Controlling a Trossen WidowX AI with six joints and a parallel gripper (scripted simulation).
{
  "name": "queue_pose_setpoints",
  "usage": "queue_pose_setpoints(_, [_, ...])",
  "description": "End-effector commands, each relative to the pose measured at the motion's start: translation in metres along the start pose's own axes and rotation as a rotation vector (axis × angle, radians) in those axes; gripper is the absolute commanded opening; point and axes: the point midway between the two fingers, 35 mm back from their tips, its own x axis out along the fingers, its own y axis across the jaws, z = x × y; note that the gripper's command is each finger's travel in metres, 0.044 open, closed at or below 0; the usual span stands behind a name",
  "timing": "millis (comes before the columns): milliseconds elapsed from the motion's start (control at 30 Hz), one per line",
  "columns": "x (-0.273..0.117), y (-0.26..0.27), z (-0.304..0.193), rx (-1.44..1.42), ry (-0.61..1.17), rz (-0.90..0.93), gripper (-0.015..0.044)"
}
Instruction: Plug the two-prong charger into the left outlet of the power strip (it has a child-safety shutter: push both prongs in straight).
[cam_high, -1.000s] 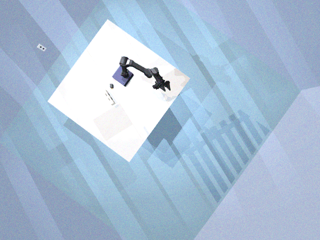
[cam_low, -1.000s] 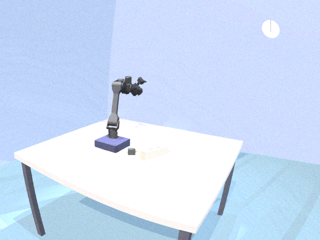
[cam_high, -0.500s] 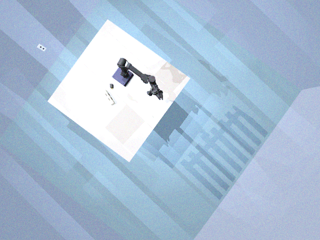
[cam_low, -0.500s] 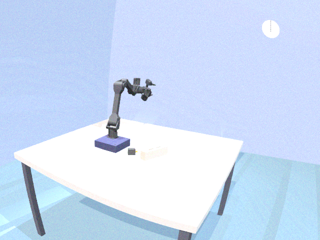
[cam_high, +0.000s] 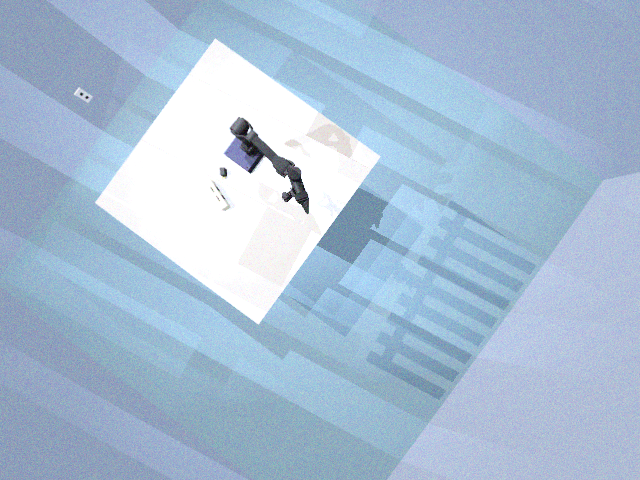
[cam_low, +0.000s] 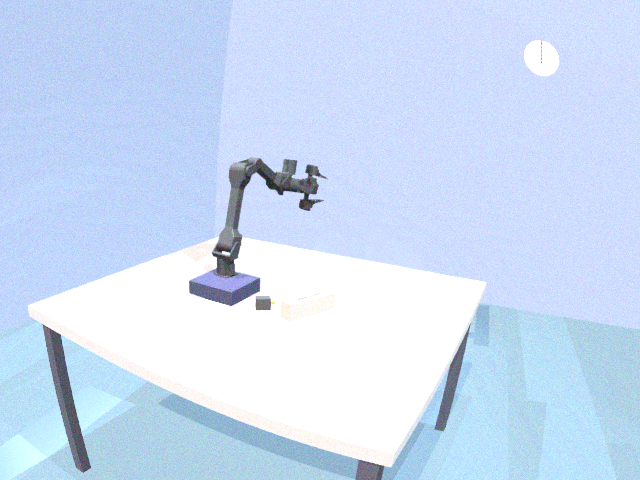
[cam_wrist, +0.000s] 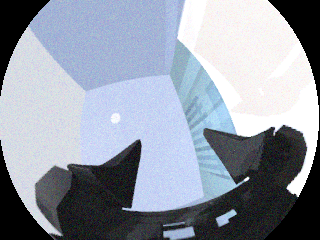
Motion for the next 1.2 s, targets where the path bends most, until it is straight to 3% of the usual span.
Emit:
queue_pose_setpoints(0, [0.007,-0.011,0.024,-0.097,-0.036,-0.046,0.044])
queue_pose_setpoints(600, [0.019,-0.045,0.126,-0.451,-0.14,-0.247,0.044])
queue_pose_setpoints(1167, [0.003,-0.081,0.225,-0.727,-0.195,-0.493,0.044])
